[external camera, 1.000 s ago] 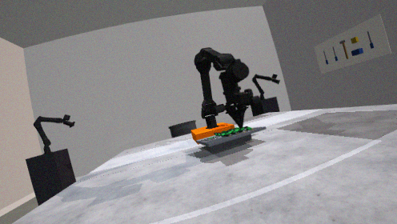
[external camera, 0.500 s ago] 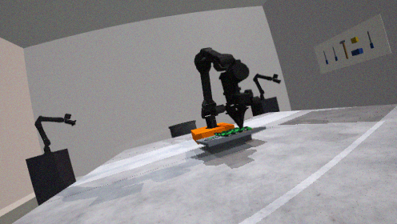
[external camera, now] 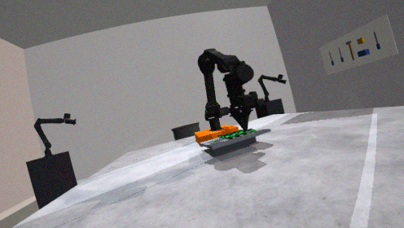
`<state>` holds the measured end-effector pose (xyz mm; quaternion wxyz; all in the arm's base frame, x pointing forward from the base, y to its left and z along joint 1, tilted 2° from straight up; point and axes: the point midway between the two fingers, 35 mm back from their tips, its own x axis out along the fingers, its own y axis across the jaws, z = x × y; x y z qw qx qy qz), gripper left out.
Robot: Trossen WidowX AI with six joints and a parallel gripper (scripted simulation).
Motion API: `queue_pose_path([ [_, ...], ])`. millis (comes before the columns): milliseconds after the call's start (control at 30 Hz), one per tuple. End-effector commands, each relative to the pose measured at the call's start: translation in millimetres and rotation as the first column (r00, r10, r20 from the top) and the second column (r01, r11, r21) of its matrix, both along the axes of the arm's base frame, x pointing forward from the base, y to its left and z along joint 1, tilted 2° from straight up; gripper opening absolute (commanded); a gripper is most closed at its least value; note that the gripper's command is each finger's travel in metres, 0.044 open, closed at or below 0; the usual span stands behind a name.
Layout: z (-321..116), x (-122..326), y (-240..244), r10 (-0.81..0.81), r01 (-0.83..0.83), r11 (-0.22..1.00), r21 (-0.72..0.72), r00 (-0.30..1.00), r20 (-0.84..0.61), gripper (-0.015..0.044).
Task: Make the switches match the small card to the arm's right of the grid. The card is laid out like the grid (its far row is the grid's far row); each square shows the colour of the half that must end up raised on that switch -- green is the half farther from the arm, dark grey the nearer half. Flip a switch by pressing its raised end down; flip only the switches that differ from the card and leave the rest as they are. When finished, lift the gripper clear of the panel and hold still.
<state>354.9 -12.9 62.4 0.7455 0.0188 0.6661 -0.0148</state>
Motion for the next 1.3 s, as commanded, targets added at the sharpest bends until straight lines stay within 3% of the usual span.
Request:
queue_pose_path([
  [0,-1,0,0,-0.005,0.005,1.0,0.001,1.0,-0.001,0.0],
  [433,-3,0,0,-0.005,0.005,1.0,0.001,1.0,-0.001,0.0],
  [633,62,-9,0,-0.005,0.005,1.0,0.0,1.0,0.025,0.0],
  [900,62,-11,2,-0.005,0.005,1.0,0.0,1.0,0.025,0.0],
  [1167,56,-47,32,-0.005,0.005,1.0,0.003,1.0,0.022,0.0],
  [1267,32,-43,32,-0.005,0.005,1.0,0.004,1.0,0.004,0.0],
])
